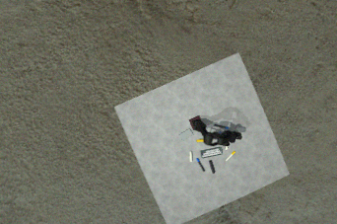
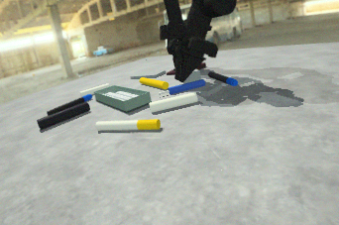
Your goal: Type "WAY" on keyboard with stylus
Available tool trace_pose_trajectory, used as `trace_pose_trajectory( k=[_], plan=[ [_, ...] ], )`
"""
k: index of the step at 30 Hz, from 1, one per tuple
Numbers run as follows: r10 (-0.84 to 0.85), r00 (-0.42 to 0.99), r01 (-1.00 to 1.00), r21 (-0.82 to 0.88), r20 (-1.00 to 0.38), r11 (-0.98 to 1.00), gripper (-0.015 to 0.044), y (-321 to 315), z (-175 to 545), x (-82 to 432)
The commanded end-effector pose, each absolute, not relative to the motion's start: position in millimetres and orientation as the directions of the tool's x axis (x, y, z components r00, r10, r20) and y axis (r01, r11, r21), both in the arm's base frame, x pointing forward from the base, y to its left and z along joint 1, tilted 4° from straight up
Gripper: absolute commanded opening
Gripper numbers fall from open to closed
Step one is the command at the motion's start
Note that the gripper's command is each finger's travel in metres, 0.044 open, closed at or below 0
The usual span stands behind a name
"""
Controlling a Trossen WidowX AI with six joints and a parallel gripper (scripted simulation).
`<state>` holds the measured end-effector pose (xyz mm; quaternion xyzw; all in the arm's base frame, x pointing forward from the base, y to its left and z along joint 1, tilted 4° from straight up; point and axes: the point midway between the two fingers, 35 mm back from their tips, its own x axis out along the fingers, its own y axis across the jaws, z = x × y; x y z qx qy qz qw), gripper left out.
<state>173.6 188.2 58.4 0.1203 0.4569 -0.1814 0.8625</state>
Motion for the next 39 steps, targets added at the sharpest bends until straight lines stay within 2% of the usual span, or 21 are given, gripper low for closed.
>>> trace_pose_trajectory(
  k=[1, 39],
  plan=[
    [-0.212, 0.515, 0.421, 0.029, -0.831, 0.907, 0.015, 186, 54, 173],
    [-0.213, 0.515, 0.421, 0.029, -0.83, 0.907, 0.015, 186, 38, 174]
  ],
)
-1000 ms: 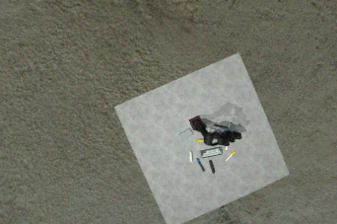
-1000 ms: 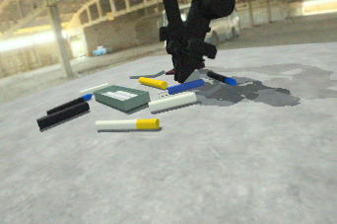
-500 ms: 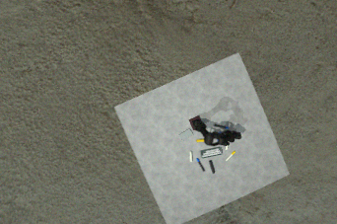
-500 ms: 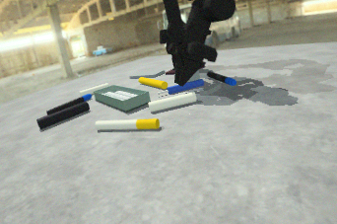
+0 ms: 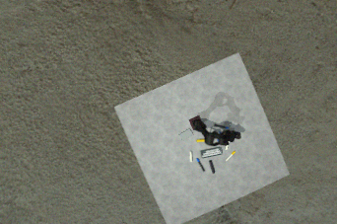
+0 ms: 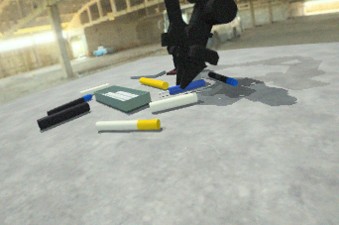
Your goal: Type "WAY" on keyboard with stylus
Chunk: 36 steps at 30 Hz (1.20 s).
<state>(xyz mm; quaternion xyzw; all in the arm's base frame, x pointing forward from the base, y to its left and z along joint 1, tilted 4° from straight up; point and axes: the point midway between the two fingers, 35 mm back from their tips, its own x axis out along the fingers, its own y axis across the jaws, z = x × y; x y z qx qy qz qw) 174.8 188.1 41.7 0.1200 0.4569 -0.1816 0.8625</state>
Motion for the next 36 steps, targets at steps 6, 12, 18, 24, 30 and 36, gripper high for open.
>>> trace_pose_trajectory(
  k=[6, 12, 18, 24, 30, 36],
  plan=[
    [-0.213, 0.515, 0.421, 0.029, -0.83, 0.907, 0.015, 186, 36, 174],
    [-0.213, 0.515, 0.421, 0.029, -0.83, 0.907, 0.015, 186, 36, 174],
    [-0.208, 0.515, 0.423, 0.036, -0.832, 0.905, 0.0038, 187, 38, 175],
    [-0.208, 0.515, 0.423, 0.036, -0.832, 0.905, 0.0, 187, 38, 175],
    [-0.208, 0.515, 0.423, 0.036, -0.832, 0.905, 0.0, 188, 44, 174],
    [-0.209, 0.514, 0.423, 0.034, -0.832, 0.905, 0.0, 188, 77, 172]
  ],
)
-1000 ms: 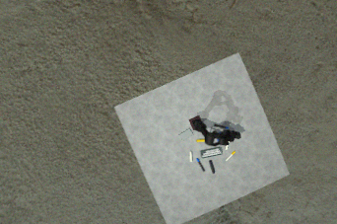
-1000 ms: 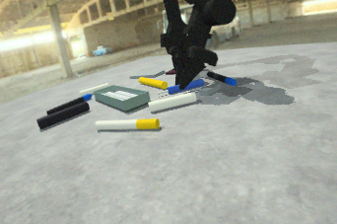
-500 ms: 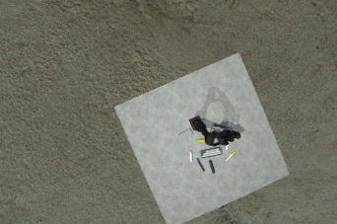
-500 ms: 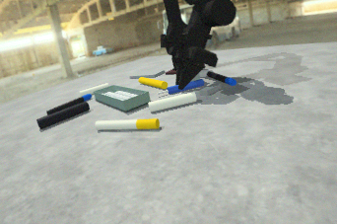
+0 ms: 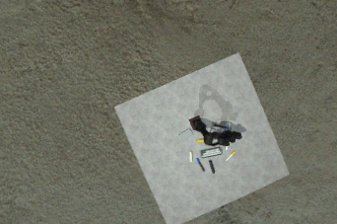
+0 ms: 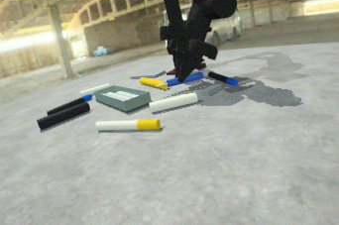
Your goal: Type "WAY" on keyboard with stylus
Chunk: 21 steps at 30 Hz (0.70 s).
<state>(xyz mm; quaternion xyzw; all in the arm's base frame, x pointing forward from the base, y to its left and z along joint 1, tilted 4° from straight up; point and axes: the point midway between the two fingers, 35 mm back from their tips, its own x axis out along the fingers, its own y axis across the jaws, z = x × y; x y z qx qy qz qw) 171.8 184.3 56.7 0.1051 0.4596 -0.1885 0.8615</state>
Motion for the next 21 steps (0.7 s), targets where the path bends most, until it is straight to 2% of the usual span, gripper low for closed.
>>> trace_pose_trajectory(
  k=[1, 9, 21],
  plan=[
    [-0.21, 0.514, 0.423, 0.034, -0.832, 0.905, 0.0, 187, 83, 171],
    [-0.214, 0.5, 0.43, 0.026, -0.839, 0.902, 0.0, 186, 83, 172],
    [-0.188, 0.256, 0.579, -0.005, -0.948, 0.815, 0.0, 172, 71, 182]
  ],
)
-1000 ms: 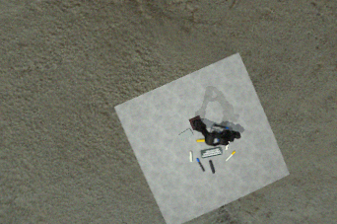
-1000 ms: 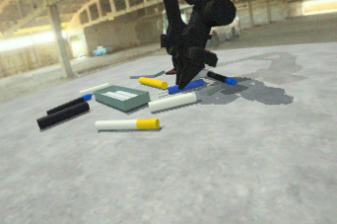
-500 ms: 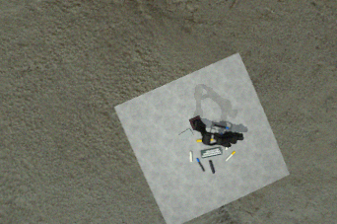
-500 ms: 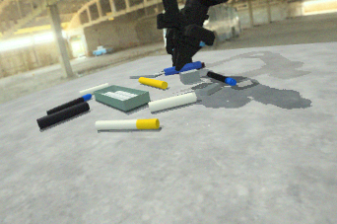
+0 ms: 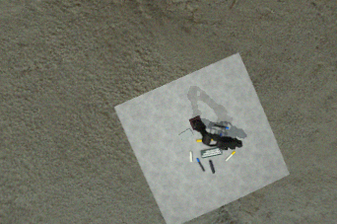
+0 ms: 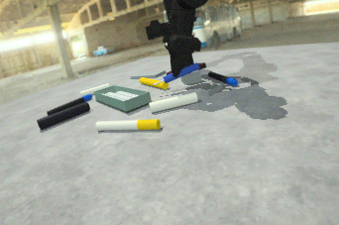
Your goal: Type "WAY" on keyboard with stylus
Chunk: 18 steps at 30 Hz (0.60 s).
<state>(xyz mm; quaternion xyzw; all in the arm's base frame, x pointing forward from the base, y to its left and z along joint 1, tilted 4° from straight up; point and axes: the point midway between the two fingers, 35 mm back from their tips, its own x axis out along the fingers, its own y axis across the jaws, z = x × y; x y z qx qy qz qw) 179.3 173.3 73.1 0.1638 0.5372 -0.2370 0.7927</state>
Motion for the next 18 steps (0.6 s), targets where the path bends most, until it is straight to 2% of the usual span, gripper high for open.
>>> trace_pose_trajectory(
  k=[1, 18],
  plan=[
    [-0.181, 0.236, 0.591, -0.007, -0.955, 0.807, 0.0, 171, 70, 183],
    [0.035, -0.056, 0.767, -0.02, -0.998, 0.642, 0.0, 159, 69, 199]
  ],
)
